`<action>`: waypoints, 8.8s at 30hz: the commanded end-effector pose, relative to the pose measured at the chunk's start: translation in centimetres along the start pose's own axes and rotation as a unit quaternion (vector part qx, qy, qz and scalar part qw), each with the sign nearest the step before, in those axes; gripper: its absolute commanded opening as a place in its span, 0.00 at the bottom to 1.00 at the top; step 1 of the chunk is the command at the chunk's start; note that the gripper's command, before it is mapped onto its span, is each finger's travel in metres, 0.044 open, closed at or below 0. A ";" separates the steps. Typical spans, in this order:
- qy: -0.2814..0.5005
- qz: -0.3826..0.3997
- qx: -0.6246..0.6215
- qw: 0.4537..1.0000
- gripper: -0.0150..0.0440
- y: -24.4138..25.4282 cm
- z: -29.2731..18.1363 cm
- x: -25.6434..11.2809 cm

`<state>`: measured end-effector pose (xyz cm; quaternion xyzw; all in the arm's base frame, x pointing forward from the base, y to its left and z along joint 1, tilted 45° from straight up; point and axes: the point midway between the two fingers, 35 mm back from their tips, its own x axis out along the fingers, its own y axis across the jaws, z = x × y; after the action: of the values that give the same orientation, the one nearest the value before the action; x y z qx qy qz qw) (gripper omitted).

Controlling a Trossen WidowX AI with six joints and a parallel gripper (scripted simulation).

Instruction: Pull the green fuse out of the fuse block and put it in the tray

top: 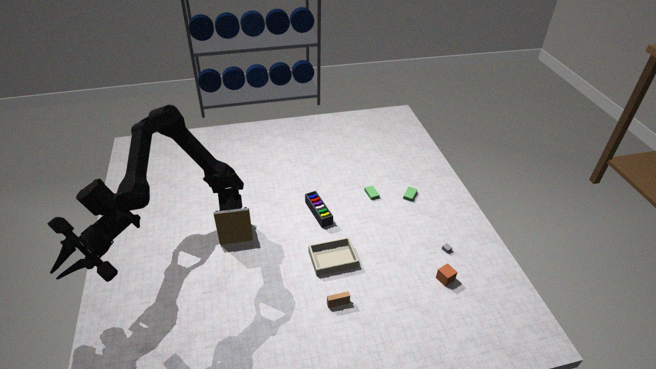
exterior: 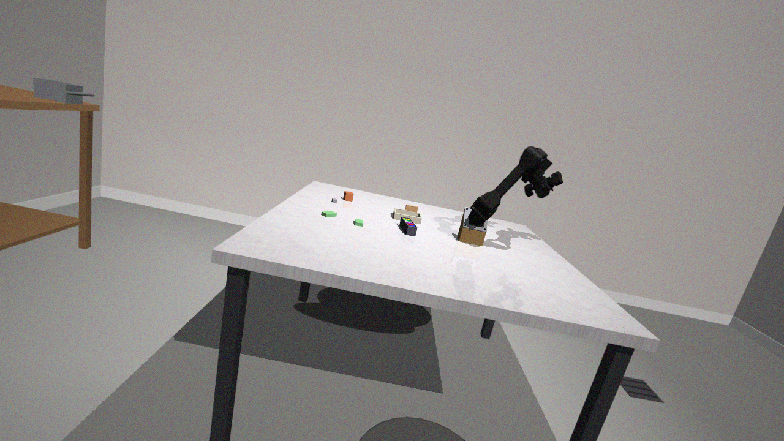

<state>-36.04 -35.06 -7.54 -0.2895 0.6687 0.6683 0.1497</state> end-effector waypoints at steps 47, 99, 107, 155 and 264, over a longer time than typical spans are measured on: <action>0.604 0.059 -0.703 -0.371 0.38 -36.9 6.0 -57.6; 0.584 0.112 -0.391 -0.702 0.38 -35.2 25.1 -63.4; 0.584 0.112 -0.391 -0.702 0.38 -35.2 25.1 -63.4; 0.583 0.116 -0.390 -0.704 0.25 -35.7 25.6 -63.2; 0.580 0.118 -0.397 -0.701 0.25 -37.0 14.9 -61.6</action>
<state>31.24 -5.45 -1.22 0.1703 0.6135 0.3528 0.6856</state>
